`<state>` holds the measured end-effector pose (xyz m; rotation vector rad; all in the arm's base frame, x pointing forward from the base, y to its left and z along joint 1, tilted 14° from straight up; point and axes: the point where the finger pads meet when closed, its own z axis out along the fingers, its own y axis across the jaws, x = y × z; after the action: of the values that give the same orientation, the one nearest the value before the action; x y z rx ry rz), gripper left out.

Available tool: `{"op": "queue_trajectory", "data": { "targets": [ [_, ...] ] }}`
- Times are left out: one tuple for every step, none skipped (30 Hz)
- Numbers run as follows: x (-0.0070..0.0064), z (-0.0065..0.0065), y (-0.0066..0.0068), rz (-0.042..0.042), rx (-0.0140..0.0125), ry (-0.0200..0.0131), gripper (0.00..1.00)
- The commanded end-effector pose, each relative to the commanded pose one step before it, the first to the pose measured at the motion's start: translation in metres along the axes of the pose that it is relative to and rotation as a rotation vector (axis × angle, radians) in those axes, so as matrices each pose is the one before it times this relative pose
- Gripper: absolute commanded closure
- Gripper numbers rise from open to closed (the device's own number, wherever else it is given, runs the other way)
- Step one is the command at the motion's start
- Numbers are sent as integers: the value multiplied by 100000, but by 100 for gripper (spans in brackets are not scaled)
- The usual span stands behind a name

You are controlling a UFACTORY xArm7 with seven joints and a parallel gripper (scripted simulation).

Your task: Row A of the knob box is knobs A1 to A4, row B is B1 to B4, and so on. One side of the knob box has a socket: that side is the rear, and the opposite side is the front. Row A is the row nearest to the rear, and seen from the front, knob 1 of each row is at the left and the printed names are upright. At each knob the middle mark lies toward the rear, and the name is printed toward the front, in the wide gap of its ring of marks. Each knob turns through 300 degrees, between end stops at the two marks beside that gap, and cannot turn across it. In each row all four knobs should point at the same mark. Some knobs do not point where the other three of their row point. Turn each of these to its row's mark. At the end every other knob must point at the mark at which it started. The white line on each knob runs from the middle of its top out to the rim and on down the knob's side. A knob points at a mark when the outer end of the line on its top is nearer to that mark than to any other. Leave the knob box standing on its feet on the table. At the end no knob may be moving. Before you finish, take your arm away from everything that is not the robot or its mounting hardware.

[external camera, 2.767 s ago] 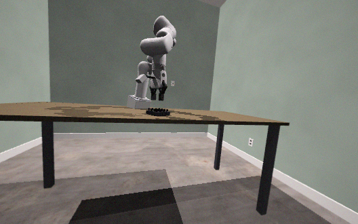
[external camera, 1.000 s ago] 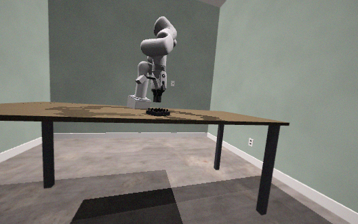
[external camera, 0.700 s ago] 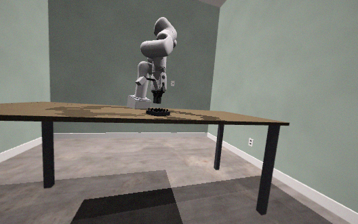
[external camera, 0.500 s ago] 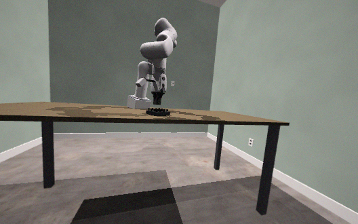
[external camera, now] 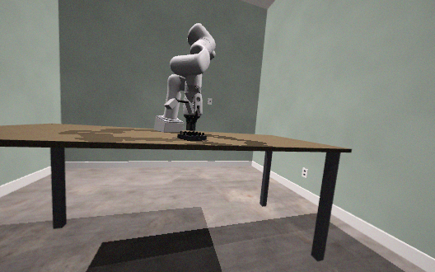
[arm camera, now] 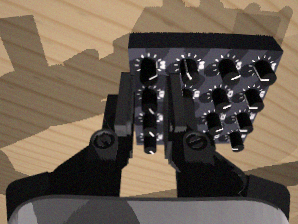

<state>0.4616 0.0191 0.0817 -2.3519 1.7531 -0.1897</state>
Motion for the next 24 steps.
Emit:
{"op": "queue_trajectory", "data": {
  "targets": [
    [65, 342, -118, 37, 306, 60, 81],
    [-1, 60, -2, 0, 0, 0, 81],
    [-1, 53, -1, 0, 0, 0, 81],
    [-1, 46, -1, 0, 0, 0, 81],
    [-1, 39, -1, 0, 0, 0, 81],
    [0, 0, 0, 0, 0, 0, 81],
    [0, 0, 0, 0, 0, 0, 81],
    [0, 33, -1, 0, 0, 0, 81],
    [0, 27, -1, 0, 0, 0, 81],
    [0, 21, 0, 0, 0, 0, 81],
    [0, 15, 0, 0, 0, 0, 81],
    [0, 11, 0, 0, 0, 0, 81],
    [0, 7, 0, 0, 0, 0, 81],
    [0, 4, 0, 0, 0, 0, 81],
    [0, 1, 0, 0, 0, 0, 81],
    [0, 0, 0, 0, 0, 0, 81],
    [0, 0, 0, 0, 0, 0, 81],
    [0, 0, 0, 0, 0, 0, 81],
    [0, 0, 0, 0, 0, 0, 81],
    [0, 0, 0, 0, 0, 0, 81],
    [0, 0, 0, 0, 0, 0, 81],
    [0, 0, 0, 0, 0, 0, 81],
    [0, 0, 0, 0, 0, 0, 81],
    [0, 0, 0, 0, 0, 0, 81]
  ]
}}
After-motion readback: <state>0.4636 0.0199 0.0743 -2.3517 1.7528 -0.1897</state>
